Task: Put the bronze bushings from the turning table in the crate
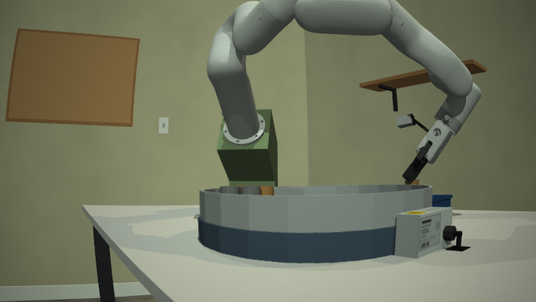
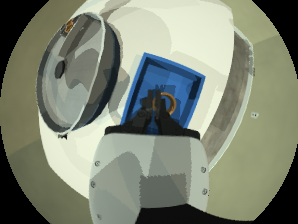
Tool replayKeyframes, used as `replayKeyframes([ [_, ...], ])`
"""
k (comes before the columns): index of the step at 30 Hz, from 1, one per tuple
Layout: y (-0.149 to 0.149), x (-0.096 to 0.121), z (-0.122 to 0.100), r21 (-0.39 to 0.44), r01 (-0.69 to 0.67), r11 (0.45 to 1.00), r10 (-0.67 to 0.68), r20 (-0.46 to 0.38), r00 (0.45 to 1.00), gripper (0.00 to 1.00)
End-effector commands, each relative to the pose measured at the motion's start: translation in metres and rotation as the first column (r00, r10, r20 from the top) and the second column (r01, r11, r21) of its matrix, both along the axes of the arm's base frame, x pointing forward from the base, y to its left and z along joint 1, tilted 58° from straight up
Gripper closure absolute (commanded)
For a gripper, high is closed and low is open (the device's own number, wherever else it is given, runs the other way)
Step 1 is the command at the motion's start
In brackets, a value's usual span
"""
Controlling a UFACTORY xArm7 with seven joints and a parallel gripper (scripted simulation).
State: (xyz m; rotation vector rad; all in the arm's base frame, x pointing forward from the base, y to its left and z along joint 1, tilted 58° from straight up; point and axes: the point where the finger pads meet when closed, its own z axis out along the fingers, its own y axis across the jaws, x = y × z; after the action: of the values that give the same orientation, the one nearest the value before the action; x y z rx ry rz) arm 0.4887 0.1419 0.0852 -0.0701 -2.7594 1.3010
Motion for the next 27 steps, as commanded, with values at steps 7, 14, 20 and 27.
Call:
replayKeyframes([
  [7,-0.001,0.003,-0.002,0.003,-0.004,1.0,0.004,0.001,1.0,1.0],
  [14,-0.005,0.006,-0.006,0.003,-0.004,1.0,0.004,0.001,1.0,1.0],
  [20,-0.012,0.013,-0.011,0.003,-0.004,1.0,0.004,0.001,1.0,1.0],
  [27,-0.018,0.018,-0.016,0.003,-0.004,1.0,0.004,0.001,1.0,1.0],
])
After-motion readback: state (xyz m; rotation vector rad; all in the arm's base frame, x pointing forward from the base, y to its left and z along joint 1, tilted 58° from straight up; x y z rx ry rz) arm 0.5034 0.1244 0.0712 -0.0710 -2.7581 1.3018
